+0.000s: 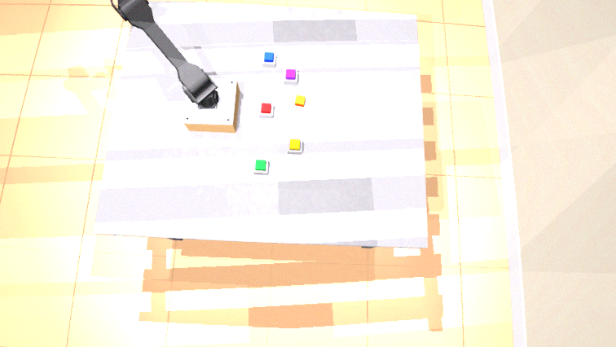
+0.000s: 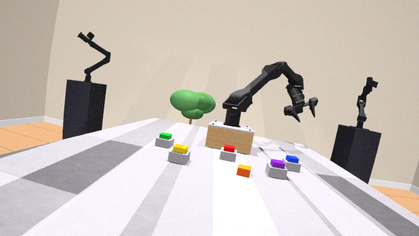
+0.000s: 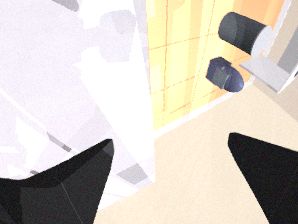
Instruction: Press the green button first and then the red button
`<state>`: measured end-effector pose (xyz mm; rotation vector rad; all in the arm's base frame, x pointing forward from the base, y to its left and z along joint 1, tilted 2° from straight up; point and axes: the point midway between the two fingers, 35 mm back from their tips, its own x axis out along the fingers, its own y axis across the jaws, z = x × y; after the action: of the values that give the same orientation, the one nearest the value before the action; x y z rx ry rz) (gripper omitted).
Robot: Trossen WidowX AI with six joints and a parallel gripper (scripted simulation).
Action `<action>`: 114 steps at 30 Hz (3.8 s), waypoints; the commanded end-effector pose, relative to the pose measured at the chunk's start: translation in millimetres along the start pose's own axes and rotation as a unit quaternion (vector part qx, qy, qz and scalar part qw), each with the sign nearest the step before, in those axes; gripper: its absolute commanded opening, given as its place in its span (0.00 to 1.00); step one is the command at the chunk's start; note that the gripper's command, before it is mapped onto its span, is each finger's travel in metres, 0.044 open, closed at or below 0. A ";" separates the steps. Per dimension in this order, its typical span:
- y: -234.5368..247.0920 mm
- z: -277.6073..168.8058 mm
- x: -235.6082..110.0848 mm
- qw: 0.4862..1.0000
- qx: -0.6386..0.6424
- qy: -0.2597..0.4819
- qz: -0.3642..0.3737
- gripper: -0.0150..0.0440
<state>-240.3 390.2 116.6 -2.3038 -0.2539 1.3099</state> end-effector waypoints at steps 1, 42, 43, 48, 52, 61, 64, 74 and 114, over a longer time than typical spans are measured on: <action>-0.8 -1.0 1.0 1.000 0.002 0.000 0.001 0.93; 198.8 -576.6 207.9 0.616 0.682 0.192 0.344 0.93; 213.9 -583.5 203.1 0.598 0.697 0.195 0.346 0.93; 288.4 -606.3 173.4 0.503 0.763 0.209 0.348 0.93; 345.2 -611.1 144.4 0.422 0.810 0.219 0.343 0.93; 452.9 -582.7 71.1 0.234 0.892 0.239 0.306 0.93; 480.6 -563.1 46.8 0.170 0.910 0.245 0.286 0.93; 517.5 -525.8 22.2 0.080 0.930 0.255 0.254 0.84; 559.8 -488.6 84.2 0.080 0.930 0.255 0.254 0.29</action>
<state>180.2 -219.2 -4.5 0.0131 1.5781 -0.0746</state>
